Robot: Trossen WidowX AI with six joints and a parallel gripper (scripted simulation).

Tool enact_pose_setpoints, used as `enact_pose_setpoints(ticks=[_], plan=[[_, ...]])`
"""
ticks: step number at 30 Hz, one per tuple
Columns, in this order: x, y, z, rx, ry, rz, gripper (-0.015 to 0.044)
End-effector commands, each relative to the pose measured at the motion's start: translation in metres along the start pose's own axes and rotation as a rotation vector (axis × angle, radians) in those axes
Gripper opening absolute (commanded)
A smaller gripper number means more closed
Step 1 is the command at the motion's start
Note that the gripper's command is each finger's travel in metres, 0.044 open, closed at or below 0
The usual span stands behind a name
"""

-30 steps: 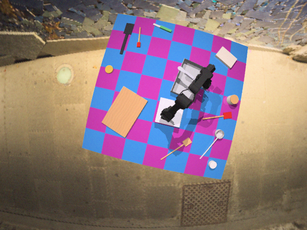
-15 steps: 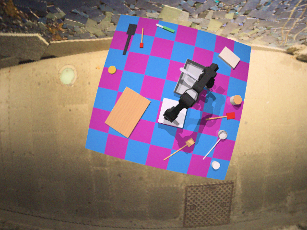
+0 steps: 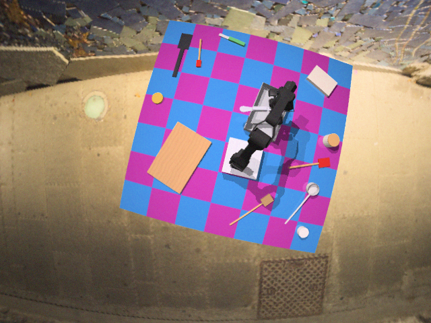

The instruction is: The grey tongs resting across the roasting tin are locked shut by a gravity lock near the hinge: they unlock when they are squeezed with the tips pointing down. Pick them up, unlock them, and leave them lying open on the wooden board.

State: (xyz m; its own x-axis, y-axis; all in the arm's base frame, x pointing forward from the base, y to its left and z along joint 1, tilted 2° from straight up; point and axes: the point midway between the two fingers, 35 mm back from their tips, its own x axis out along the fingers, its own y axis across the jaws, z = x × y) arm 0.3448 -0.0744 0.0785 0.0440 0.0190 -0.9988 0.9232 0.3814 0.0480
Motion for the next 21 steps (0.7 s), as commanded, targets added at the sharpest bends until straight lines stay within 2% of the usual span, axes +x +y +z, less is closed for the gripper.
enact_pose_setpoints(ticks=[1,21], plan=[[-0.003,0.008,-0.011,-0.179,-0.005,0.004,-0.0150],[-0.007,0.040,-0.078,-1.045,0.006,0.019,-0.0150]])
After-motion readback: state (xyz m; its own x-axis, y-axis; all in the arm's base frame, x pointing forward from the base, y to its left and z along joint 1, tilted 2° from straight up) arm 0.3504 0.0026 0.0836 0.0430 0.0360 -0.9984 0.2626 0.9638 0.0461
